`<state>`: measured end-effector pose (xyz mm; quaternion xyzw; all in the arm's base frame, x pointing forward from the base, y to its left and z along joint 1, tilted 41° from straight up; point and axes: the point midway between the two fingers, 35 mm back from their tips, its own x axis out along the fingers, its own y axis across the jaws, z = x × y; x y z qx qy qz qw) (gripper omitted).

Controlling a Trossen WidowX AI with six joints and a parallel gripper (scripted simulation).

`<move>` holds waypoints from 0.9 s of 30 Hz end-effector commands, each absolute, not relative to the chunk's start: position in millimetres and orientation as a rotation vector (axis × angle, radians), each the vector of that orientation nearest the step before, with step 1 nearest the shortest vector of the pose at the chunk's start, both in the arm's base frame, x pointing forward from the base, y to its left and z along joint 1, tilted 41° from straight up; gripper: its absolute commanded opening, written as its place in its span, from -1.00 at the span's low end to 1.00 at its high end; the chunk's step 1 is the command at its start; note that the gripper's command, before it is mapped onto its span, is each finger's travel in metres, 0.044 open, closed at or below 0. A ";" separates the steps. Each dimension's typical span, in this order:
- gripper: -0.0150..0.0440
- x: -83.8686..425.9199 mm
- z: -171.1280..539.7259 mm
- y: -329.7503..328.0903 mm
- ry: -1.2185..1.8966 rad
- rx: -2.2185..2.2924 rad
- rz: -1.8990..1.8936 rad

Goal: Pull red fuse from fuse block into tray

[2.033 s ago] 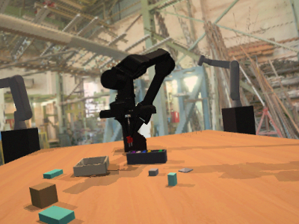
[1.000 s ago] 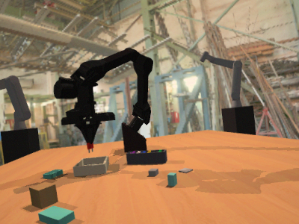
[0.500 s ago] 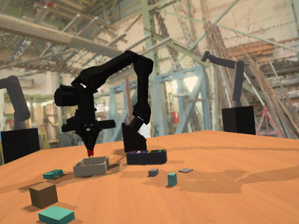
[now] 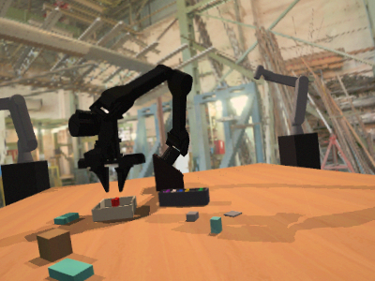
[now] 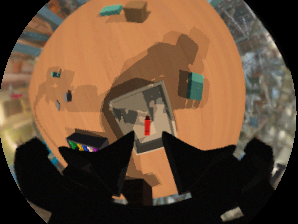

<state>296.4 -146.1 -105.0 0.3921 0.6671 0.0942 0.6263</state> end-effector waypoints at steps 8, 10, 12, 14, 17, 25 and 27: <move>0.63 292.6 -76.3 -169.6 1.529 0.907 0.215; 0.63 292.6 -76.3 -169.6 1.529 0.907 0.215; 0.63 292.6 -76.3 -169.6 1.529 0.907 0.215; 0.63 292.6 -76.3 -169.6 1.529 0.907 0.215; 0.63 292.6 -76.3 -169.6 1.529 0.907 0.215; 0.63 293.1 -76.8 -168.8 1.525 0.915 0.213; 0.63 293.1 -76.8 -168.8 1.525 0.915 0.213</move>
